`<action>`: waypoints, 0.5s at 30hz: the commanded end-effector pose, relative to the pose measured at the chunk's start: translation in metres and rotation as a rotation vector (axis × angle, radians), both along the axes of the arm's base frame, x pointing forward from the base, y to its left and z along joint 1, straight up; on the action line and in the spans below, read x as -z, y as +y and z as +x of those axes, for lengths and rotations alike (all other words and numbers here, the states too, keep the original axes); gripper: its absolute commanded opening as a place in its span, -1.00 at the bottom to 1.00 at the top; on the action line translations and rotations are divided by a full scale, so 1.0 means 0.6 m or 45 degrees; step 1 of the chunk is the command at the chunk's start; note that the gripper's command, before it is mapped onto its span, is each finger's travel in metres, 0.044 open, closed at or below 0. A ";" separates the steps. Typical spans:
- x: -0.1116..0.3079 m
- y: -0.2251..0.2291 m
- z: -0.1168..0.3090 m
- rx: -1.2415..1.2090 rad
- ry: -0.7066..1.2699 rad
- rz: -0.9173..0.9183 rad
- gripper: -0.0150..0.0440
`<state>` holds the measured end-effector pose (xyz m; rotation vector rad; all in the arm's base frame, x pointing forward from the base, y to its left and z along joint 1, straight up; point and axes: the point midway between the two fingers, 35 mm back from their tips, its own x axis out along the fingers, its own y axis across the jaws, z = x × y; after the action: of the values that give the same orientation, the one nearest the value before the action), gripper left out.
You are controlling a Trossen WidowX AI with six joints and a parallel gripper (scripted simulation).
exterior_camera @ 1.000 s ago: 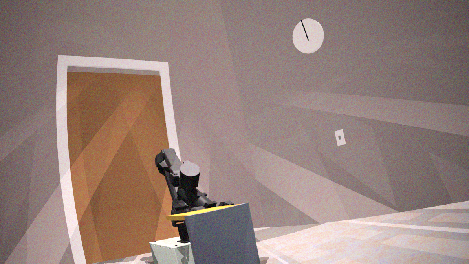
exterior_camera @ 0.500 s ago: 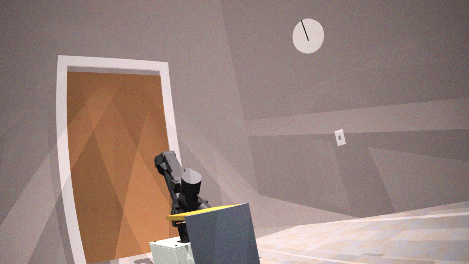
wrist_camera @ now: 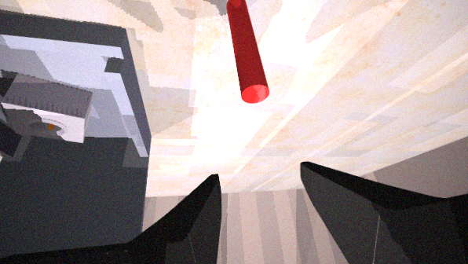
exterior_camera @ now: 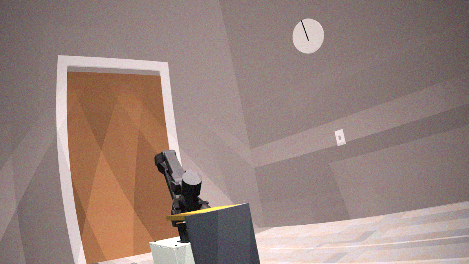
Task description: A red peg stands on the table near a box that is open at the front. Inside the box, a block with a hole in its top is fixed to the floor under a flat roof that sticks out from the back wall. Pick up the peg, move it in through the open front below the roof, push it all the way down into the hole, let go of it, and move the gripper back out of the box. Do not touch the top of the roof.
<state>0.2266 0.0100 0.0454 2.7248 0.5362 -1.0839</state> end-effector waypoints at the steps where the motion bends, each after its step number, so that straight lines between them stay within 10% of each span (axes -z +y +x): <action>1: 0.013 0.000 0.000 0.004 0.016 0.004 0.25; 15: 0.052 -0.002 0.007 0.004 0.016 0.004 0.25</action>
<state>0.2321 0.0085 0.0201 2.7244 0.5363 -1.0882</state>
